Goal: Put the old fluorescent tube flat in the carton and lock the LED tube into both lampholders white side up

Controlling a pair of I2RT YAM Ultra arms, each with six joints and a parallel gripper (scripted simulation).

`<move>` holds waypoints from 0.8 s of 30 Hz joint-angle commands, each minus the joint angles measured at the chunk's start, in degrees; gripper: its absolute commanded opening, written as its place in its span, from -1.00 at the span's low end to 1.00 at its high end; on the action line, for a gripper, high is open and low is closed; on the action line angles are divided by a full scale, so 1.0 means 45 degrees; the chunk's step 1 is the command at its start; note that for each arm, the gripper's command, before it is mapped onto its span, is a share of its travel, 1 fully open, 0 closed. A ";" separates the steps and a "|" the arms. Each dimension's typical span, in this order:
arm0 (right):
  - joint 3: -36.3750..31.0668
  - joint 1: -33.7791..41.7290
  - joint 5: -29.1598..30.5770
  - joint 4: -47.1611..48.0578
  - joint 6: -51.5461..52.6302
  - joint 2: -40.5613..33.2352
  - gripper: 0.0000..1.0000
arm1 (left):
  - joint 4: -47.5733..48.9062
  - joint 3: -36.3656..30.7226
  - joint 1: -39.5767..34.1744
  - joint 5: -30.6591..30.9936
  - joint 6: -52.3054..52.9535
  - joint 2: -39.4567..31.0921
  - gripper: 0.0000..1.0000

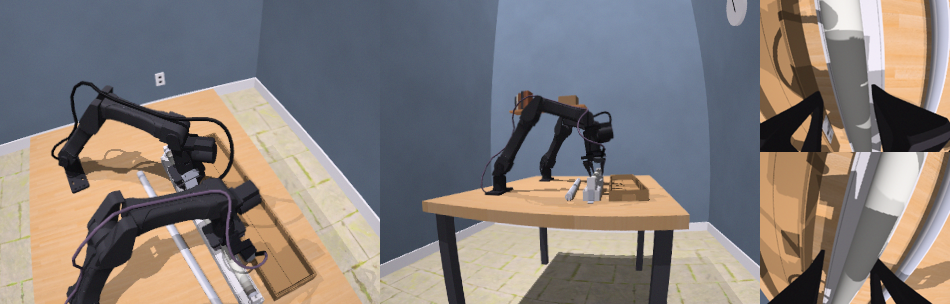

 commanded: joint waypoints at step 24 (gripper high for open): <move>0.2334 0.0117 0.0144 -0.2464 0.0079 -0.0732 -0.02 | -0.2836 0.2973 -0.0061 -0.0070 -0.0242 0.0154 -0.02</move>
